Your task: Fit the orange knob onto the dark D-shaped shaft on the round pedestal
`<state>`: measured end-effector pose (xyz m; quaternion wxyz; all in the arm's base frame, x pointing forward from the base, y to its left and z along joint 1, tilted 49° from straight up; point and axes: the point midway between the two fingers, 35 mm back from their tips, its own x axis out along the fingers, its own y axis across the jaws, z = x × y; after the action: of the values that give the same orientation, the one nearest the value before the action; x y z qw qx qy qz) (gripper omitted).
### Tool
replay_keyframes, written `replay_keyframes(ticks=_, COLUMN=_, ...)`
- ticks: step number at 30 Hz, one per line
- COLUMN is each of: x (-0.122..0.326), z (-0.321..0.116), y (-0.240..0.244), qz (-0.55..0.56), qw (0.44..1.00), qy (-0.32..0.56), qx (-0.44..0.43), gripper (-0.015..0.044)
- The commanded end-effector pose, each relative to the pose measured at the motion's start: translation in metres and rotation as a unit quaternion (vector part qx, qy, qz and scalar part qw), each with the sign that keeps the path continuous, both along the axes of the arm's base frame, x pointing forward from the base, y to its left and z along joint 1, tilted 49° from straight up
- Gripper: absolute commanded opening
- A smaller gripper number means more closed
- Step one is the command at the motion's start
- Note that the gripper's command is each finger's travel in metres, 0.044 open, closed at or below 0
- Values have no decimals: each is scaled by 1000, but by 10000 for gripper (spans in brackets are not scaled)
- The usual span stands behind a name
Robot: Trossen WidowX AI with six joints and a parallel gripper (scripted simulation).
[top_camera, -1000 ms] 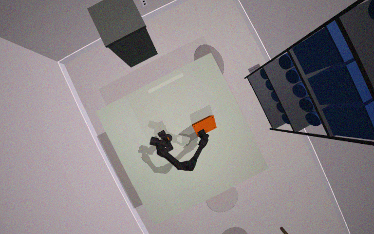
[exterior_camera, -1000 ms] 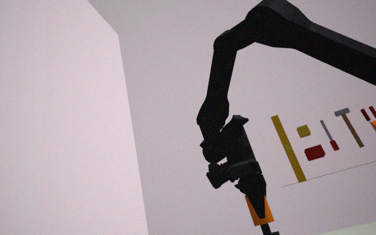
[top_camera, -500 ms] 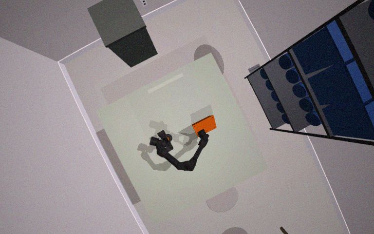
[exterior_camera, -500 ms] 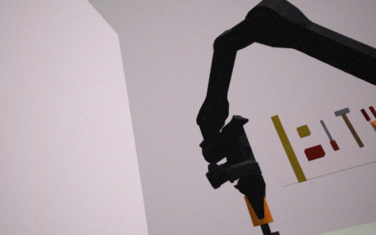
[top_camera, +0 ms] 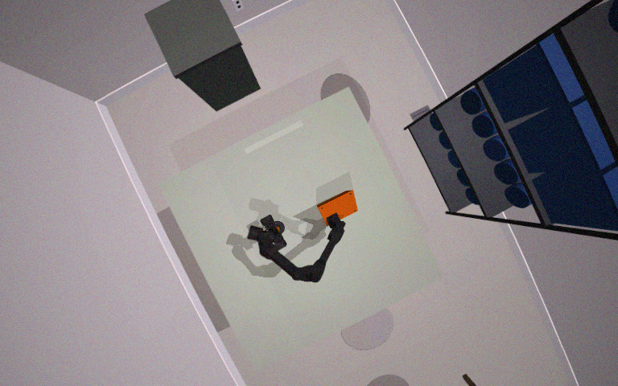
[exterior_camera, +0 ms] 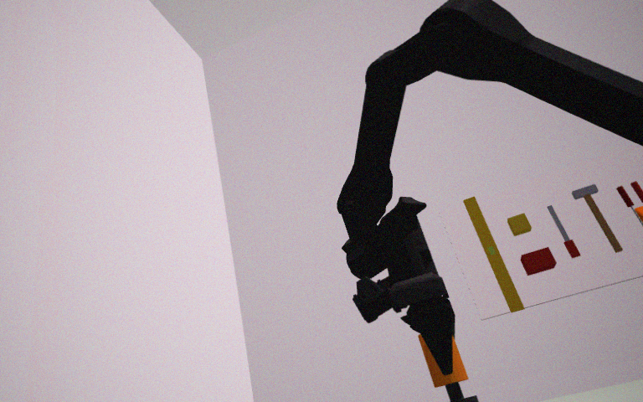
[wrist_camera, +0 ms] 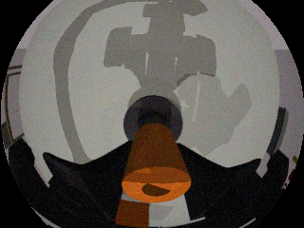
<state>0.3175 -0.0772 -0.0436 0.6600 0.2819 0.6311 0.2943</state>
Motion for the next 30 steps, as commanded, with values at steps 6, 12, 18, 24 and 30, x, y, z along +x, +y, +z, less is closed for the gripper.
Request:
replay_keyframes(ticks=6, x=-1, z=3, y=-3, qz=-1, qw=1000, qy=2, qx=1, gripper=0)
replay_keyframes(ticks=12, x=0, z=3, y=-4, qz=41, qw=998, qy=-45, qx=-1, gripper=0)
replay_keyframes(ticks=18, x=2, z=1, y=-2, qz=69, qw=995, qy=-76, qx=-3, gripper=0)
replay_keyframes(ticks=24, x=2, z=-1, y=0, qz=69, qw=995, qy=-76, qx=-3, gripper=0)
replay_keyframes(ticks=30, x=1, z=0, y=0, qz=69, qw=995, qy=-76, qx=-3, gripper=0)
